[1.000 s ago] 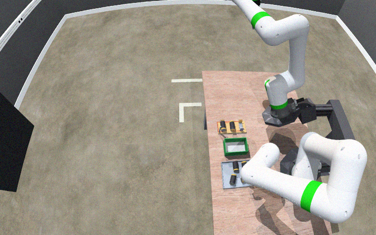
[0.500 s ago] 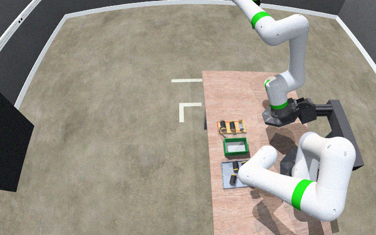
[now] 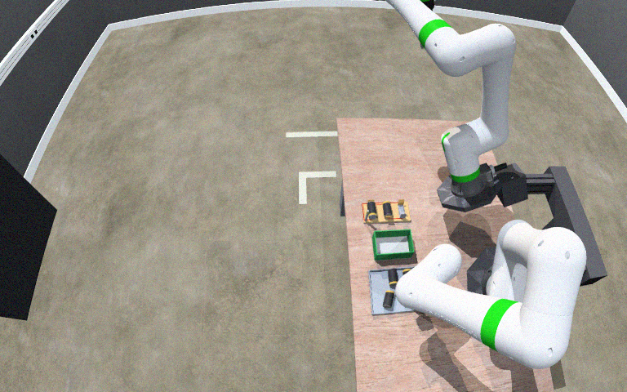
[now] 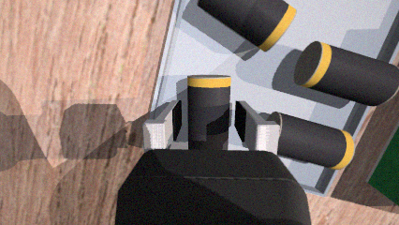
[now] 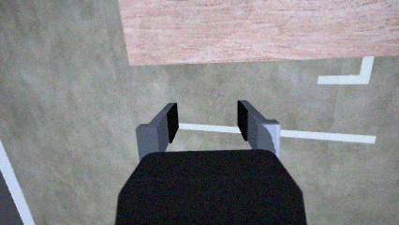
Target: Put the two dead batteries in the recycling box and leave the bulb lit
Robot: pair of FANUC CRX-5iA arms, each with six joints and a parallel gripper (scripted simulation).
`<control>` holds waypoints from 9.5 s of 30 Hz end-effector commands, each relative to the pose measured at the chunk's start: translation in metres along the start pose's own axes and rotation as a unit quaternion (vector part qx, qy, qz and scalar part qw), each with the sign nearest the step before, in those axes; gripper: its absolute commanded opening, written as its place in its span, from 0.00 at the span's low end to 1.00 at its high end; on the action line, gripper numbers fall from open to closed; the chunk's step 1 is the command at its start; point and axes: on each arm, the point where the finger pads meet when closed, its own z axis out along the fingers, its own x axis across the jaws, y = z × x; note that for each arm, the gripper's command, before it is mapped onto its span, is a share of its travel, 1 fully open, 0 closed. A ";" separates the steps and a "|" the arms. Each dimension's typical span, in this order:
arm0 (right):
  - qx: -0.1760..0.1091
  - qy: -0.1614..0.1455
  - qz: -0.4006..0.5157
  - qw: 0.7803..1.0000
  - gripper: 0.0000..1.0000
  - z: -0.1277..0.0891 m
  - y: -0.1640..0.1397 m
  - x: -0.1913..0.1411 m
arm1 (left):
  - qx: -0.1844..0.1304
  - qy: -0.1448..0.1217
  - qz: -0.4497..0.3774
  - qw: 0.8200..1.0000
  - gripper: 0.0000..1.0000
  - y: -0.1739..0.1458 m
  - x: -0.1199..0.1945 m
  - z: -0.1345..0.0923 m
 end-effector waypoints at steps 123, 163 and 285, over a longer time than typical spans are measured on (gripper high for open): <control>-0.001 0.000 0.000 1.000 1.00 -0.001 0.000 0.000 | 0.000 0.001 -0.606 0.795 0.57 0.000 0.001 -0.125; -0.001 0.000 0.000 1.000 1.00 -0.001 0.000 0.000 | 0.000 0.001 -0.606 0.795 0.57 0.063 0.199 -0.125; -0.001 0.000 0.000 1.000 1.00 -0.001 0.000 0.000 | -0.001 0.001 -0.606 0.796 0.57 0.117 0.368 -0.042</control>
